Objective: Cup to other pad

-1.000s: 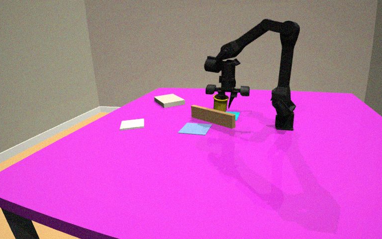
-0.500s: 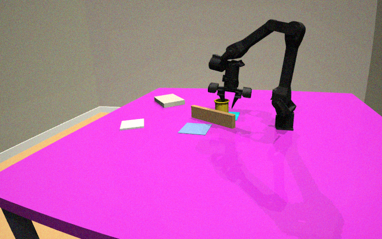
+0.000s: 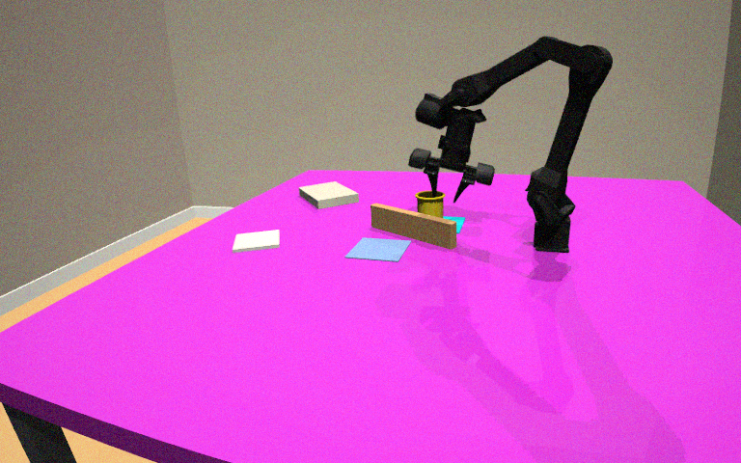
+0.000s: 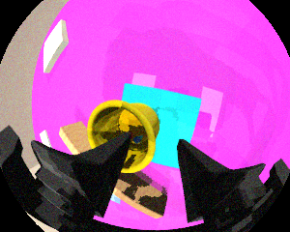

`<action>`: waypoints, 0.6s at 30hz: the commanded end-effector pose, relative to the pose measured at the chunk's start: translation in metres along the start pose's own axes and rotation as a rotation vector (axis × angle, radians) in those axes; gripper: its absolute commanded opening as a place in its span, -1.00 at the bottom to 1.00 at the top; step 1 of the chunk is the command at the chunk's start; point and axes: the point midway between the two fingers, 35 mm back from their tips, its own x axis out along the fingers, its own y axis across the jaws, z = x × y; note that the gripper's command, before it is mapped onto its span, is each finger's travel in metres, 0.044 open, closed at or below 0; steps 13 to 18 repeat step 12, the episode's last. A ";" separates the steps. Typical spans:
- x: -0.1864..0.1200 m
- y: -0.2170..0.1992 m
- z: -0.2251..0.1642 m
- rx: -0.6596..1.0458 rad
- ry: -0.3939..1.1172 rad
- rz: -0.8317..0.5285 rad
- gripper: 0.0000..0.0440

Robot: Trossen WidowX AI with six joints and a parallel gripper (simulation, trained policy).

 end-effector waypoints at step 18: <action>-0.036 -0.001 0.008 0.037 -0.025 0.093 0.41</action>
